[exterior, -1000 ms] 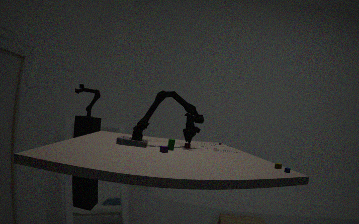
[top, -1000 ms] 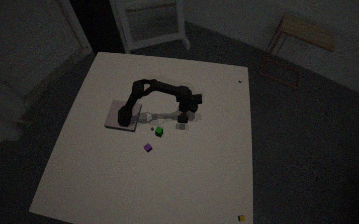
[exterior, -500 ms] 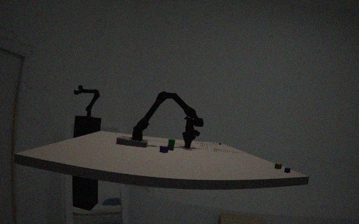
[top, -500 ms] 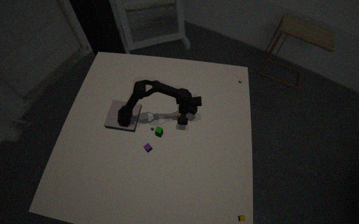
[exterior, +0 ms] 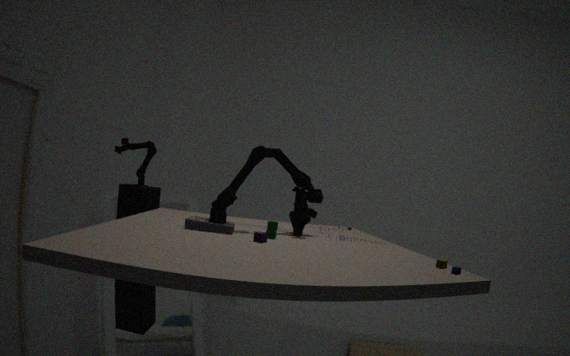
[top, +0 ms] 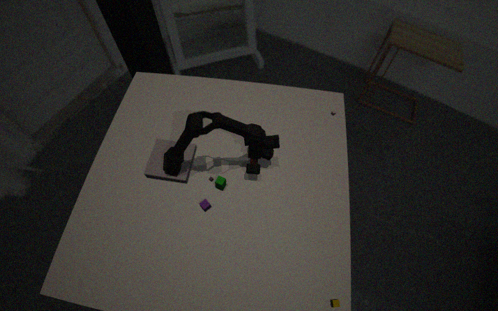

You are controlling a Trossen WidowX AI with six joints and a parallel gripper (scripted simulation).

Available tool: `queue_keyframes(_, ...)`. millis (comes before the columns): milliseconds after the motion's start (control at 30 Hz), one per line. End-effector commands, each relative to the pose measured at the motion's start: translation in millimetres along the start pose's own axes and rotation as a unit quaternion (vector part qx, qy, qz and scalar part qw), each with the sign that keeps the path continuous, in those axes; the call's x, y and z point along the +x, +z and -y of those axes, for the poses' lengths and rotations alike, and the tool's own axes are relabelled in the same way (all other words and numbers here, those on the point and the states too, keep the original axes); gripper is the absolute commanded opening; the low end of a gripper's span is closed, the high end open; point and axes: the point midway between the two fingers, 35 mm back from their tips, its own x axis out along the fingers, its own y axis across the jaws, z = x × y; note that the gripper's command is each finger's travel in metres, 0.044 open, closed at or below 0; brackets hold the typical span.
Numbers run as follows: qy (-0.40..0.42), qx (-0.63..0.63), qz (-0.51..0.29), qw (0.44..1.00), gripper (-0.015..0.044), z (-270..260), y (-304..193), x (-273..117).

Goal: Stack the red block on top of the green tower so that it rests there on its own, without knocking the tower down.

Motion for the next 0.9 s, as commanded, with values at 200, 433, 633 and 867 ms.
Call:
queue_keyframes(200,-0.003,0.002,0.001,1.000,0.0256,0.6,0.5,0.0)
queue_keyframes(433,-0.003,0.002,0.001,1.000,0.0151,0.6,0.5,0.0)
queue_keyframes(633,-0.003,0.002,0.001,1.000,0.0072,0.4,0.6,-3.8)
queue_keyframes(867,-0.003,0.002,0.002,1.000,0.0000,-0.2,0.3,-36.3)
